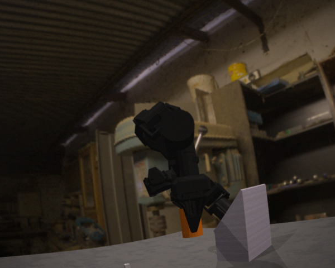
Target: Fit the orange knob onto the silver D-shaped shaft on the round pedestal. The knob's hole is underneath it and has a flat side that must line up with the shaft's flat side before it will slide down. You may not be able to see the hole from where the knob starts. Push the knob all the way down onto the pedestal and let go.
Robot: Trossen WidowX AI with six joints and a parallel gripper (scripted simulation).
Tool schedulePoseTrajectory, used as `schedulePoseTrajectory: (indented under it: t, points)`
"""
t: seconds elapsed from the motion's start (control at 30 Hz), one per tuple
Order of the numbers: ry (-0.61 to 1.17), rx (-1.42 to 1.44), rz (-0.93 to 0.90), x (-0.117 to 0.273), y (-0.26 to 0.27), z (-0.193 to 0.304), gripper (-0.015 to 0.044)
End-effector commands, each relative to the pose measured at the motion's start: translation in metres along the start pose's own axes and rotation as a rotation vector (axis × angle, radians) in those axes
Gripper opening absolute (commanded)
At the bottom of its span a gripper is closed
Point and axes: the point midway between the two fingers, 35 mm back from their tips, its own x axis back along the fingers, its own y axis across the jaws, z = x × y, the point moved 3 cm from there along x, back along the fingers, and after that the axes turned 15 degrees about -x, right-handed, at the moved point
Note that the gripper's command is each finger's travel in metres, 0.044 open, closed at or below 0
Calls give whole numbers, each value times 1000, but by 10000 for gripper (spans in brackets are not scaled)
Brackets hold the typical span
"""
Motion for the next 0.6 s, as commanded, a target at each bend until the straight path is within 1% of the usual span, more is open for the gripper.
schedulePoseTrajectory:
  t: [0.0,0.57]
  points:
    - [-12,-5,18,-6,3,-1,0]
    - [-26,-11,58,-108,11,-6,0]
